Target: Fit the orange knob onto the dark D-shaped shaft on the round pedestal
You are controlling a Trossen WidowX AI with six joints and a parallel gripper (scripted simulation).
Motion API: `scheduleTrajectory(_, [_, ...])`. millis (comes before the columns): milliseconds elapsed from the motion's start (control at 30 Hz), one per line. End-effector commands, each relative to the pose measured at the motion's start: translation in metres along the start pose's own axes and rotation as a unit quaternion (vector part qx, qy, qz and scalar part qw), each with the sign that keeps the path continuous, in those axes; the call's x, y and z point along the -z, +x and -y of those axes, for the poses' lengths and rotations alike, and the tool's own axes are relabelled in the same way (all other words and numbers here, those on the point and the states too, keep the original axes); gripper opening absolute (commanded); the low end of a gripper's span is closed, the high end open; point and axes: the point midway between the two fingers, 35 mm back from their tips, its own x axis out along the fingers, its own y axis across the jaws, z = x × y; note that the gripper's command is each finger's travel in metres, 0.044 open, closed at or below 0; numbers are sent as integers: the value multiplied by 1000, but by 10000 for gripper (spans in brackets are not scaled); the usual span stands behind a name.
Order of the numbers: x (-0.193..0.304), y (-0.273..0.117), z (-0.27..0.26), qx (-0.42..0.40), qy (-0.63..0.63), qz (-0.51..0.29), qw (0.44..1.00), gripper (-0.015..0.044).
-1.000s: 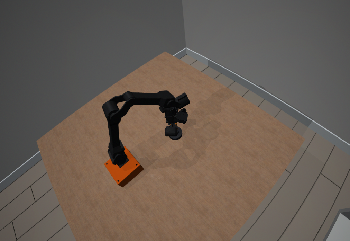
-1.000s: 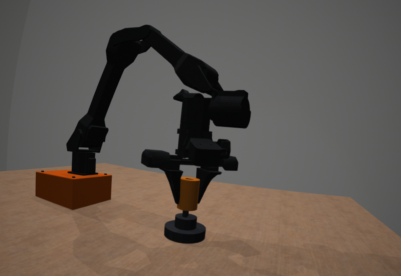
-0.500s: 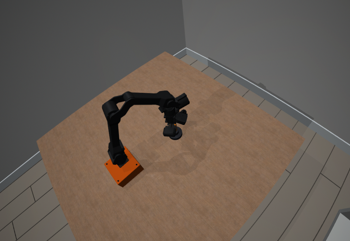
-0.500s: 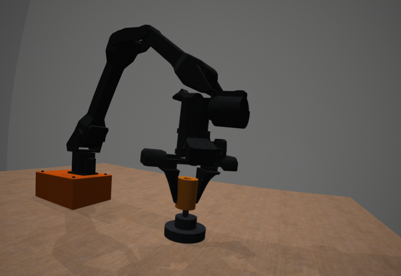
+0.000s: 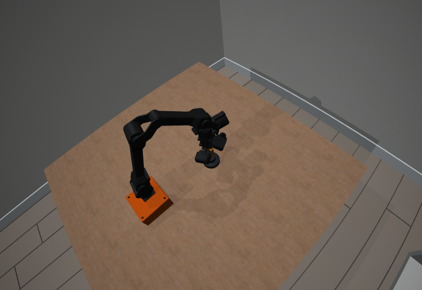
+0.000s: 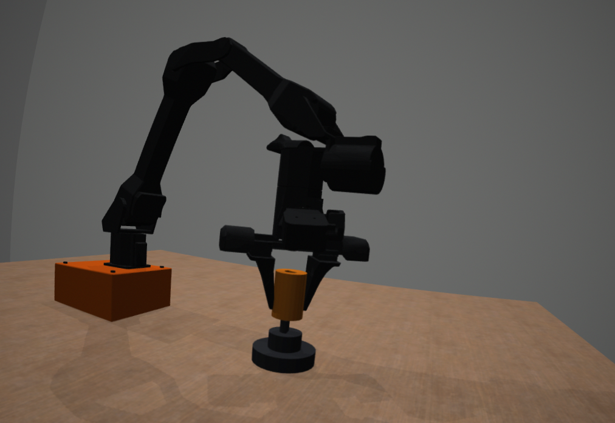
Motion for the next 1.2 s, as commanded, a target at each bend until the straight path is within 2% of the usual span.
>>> scheduleTrajectory(0, [-1, 1, -1, -2, 2, 2, 1000, 0])
scheduleTrajectory(700, [2, -1, 2, -2, 2, 2, 1000, 0])
scheduleTrajectory(933, [1, -2, 2, -2, 101, 2, 995, 0])
scheduleTrajectory(1167, [-1, -3, 0, -2, 107, 2, 994, 0])
